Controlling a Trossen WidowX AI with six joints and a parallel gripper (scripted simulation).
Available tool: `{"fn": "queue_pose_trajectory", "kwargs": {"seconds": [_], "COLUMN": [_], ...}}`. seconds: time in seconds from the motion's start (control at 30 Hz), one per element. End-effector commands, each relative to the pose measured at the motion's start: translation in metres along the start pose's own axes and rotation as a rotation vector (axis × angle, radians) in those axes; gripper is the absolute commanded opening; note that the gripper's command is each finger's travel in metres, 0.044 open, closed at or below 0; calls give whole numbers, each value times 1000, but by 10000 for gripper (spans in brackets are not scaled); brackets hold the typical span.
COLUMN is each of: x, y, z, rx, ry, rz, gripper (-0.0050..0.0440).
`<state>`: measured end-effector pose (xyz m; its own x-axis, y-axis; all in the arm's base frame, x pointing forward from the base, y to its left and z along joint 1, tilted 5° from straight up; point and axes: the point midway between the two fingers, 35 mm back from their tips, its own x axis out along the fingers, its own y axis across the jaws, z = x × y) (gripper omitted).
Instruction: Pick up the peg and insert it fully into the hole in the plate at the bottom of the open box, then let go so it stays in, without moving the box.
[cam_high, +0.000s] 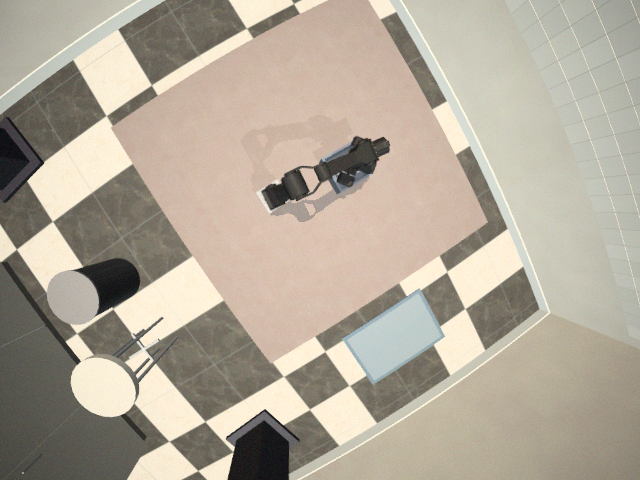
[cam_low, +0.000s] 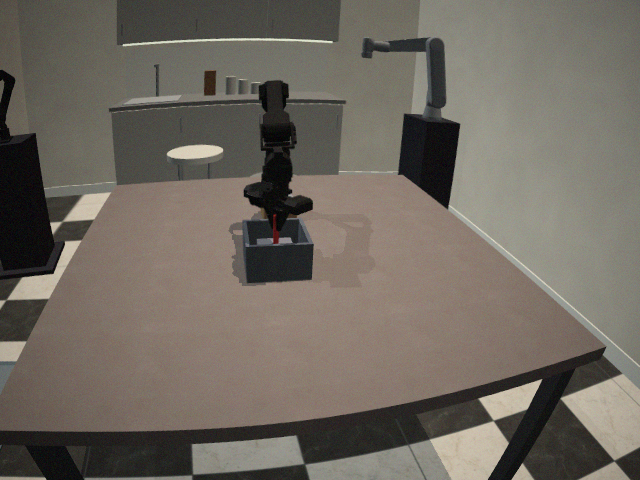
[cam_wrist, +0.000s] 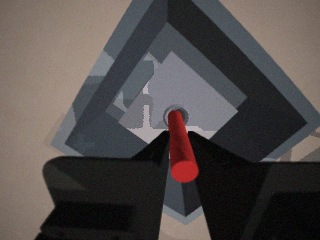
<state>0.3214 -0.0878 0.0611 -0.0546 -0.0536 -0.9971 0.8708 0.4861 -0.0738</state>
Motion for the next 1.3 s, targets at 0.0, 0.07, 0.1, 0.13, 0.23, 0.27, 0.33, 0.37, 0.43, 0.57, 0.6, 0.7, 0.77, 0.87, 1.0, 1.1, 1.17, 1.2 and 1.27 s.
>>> {"fn": "queue_pose_trajectory", "kwargs": {"seconds": [0.0, 0.07, 0.1, 0.13, 0.23, 0.27, 0.33, 0.37, 0.43, 0.57, 0.6, 0.7, 0.77, 0.87, 1.0, 1.1, 1.17, 1.2, 1.27], "x": [7, 7, 7, 7, 7, 7, 8, 8, 10, 15, 16, 19, 20, 22, 27, 30, 32, 33, 34], "y": [-2, -2, -2, -2, -2, -2, -2, -2, -2, -1, -1, -1, -1, -1, -1, -1, -1, -1, -1], "z": [-1, -1, -1, -1, -1, -1, -1, -1, -1, -1, -1, -1, -1, -1, -1, -1, -1, -1, -1], "rx": [-4, -4, -4, -4, -4, -4, -4, -4, -4, -4, -4, -4, -4, -4, -4, -4, -4, -4, -4], "ry": [4, 4, 4, 4, 4, 4, 4, 4, 4, 4, 4, 4, 4, 4, 4, 4, 4, 4, 4], "rz": [-10, -10, -10, -10, -10, -10, -10, -10, -10, -10, -10, -10, -10, -10, -10, -10, -10, -10, -10], "gripper": [0, 0, 0, 0, 0, 0, 0, 0, 0, 0, 0, 0, 0, 0, 0, 0, 0, 0, 0]}}
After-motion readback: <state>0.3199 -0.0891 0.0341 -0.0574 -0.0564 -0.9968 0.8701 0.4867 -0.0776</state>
